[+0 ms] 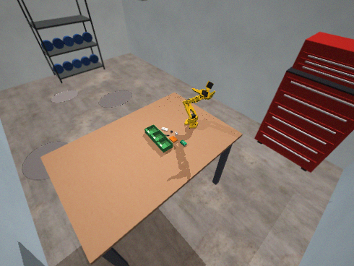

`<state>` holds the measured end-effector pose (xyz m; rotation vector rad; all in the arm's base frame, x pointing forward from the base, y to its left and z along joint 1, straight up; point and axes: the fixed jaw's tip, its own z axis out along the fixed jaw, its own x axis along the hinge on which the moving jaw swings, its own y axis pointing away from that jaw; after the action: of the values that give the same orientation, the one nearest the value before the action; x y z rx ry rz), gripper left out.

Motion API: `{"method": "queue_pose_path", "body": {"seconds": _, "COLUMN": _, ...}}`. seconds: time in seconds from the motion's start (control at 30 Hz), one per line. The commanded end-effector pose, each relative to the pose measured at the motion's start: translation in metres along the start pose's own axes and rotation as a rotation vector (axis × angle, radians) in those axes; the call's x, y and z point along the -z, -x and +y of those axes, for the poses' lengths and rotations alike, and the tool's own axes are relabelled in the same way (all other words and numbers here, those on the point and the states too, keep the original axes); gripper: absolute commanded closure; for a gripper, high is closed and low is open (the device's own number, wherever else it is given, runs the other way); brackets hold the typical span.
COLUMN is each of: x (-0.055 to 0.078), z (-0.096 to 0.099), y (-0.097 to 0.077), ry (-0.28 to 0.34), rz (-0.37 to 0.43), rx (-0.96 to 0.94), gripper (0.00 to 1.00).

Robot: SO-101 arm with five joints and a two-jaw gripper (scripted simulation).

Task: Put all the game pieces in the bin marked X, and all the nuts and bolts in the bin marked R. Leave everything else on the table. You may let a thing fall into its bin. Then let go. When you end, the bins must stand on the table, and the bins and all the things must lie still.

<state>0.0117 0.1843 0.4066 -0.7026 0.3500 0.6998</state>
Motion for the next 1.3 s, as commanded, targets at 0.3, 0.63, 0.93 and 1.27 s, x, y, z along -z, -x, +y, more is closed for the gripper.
{"method": "queue_pose_path", "body": {"seconds": 0.3, "x": 0.000, "z": -0.001, "y": 0.000, "ry": -0.002, "rz": -0.001, "rx": -0.001, "gripper": 0.00}}
{"method": "queue_pose_path", "body": {"seconds": 0.63, "x": 0.001, "z": 0.003, "y": -0.014, "ry": 0.024, "rz": 0.055, "rx": 0.044, "gripper": 0.00}}
{"method": "queue_pose_path", "body": {"seconds": 0.93, "x": 0.005, "z": 0.014, "y": -0.054, "ry": 0.096, "rz": 0.216, "rx": 0.178, "gripper": 0.00}}
{"method": "queue_pose_path", "body": {"seconds": 1.27, "x": 0.013, "z": 0.020, "y": -0.082, "ry": 0.156, "rz": 0.331, "rx": 0.252, "gripper": 0.00}}
